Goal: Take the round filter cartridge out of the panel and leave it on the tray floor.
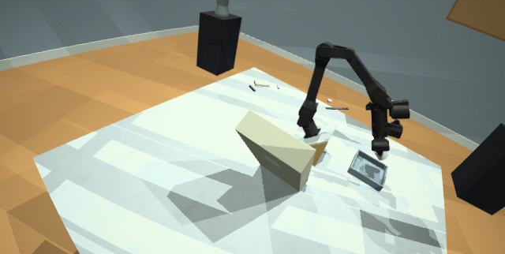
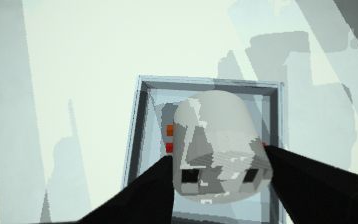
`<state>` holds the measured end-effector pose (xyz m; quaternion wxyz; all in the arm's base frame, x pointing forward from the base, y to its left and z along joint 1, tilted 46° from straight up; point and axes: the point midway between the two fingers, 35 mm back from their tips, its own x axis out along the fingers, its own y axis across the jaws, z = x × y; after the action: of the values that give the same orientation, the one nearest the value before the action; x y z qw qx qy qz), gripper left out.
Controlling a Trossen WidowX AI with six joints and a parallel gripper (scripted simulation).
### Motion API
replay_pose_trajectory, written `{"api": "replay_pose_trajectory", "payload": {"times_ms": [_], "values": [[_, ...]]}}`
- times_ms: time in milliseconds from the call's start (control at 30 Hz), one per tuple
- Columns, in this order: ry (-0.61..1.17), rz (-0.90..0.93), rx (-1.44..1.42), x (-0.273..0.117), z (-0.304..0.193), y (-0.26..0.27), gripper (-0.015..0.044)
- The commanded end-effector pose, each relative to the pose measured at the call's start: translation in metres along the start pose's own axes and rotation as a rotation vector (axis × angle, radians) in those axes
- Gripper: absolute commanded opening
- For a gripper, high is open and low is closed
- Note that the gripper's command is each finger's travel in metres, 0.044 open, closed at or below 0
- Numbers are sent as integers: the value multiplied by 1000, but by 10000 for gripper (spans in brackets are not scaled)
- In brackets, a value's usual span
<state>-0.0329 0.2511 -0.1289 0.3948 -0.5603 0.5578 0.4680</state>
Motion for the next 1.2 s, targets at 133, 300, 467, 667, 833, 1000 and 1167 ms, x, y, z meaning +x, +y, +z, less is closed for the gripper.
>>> {"api": "replay_pose_trajectory", "payload": {"times_ms": [133, 300, 467, 667, 833, 1000, 1167], "values": [[-4, 17, -24, 18, -8, 5, 0], [-4, 17, -25, 45, -22, 5, 0], [-4, 18, -25, 68, -38, 5, 0], [4, 14, -29, 66, -39, 5, 26], [4, 14, -29, 66, -39, 5, 157], [4, 14, -29, 66, -39, 5, 289], [4, 14, -29, 66, -39, 5, 420]]}}
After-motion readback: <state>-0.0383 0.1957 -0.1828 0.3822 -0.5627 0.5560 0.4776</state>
